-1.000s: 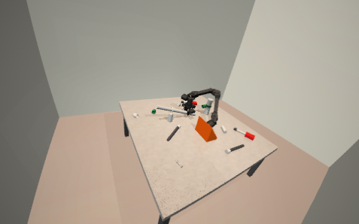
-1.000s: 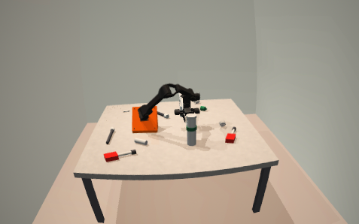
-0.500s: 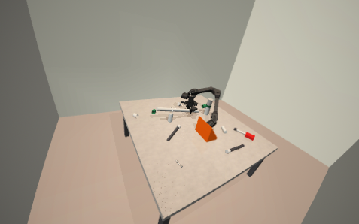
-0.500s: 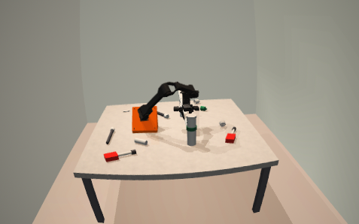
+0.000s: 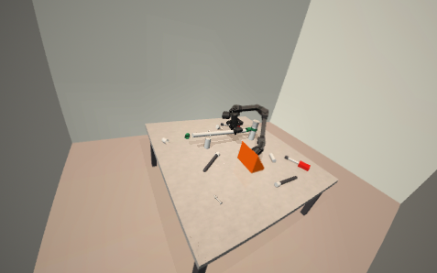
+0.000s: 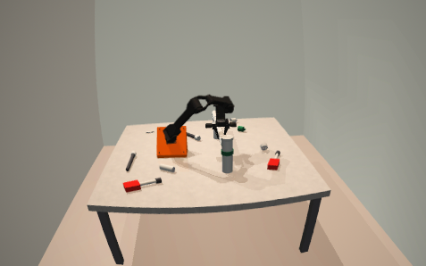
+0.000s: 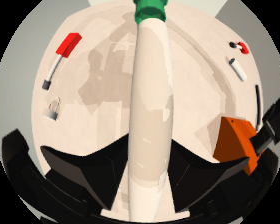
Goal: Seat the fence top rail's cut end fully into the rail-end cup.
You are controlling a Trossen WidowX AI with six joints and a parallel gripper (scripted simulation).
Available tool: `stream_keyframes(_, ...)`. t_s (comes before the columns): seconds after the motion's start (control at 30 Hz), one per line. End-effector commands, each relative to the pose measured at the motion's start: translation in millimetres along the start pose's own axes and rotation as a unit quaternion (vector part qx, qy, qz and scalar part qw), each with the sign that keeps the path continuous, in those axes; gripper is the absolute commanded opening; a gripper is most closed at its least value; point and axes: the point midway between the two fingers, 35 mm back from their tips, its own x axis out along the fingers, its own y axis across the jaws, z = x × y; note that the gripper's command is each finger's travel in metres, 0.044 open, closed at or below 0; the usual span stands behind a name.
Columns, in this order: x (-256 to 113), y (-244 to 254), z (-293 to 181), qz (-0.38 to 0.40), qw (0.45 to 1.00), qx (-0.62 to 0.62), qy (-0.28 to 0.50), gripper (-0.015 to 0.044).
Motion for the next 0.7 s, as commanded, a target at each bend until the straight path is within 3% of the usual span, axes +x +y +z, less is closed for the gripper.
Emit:
stream_keyframes(0.0, 0.9, 0.0, -0.9, 0.0, 1.0, -0.001, 0.002, 0.0)
stream_keyframes(0.67, -3.5, 3.0, 4.3, 0.0, 1.0, -0.001, 0.002, 0.0)
